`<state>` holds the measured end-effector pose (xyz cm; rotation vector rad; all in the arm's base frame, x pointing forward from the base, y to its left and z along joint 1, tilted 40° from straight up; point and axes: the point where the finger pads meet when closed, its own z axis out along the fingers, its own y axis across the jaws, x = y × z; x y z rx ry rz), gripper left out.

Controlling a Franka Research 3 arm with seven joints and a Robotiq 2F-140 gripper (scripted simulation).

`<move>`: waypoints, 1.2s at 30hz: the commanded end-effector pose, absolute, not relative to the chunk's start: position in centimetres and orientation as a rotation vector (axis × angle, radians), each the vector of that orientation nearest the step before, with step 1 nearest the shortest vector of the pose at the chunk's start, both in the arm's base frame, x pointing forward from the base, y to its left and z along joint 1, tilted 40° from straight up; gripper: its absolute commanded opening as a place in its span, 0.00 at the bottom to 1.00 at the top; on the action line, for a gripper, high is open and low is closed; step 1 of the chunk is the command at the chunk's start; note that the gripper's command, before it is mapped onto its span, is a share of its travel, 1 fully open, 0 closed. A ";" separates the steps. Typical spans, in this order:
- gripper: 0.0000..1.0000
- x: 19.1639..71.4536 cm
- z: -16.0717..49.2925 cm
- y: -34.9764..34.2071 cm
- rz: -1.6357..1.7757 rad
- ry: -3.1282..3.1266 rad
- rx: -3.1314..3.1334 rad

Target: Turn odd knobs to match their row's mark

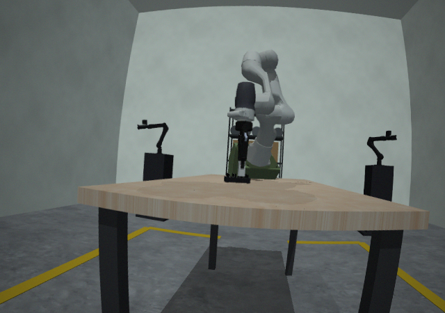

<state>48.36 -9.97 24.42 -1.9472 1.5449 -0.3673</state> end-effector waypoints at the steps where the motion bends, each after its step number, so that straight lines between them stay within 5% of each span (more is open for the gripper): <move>1: 0.05 48.4 24.4 -10.0 -0.308 1.685 -1.810; 28: 0.05 48.4 24.4 -10.0 -0.242 1.811 -1.669; 29: 0.12 48.4 24.4 -10.0 -0.242 1.811 -1.669; 36: 0.12 48.4 24.4 -10.0 -0.242 1.811 -1.669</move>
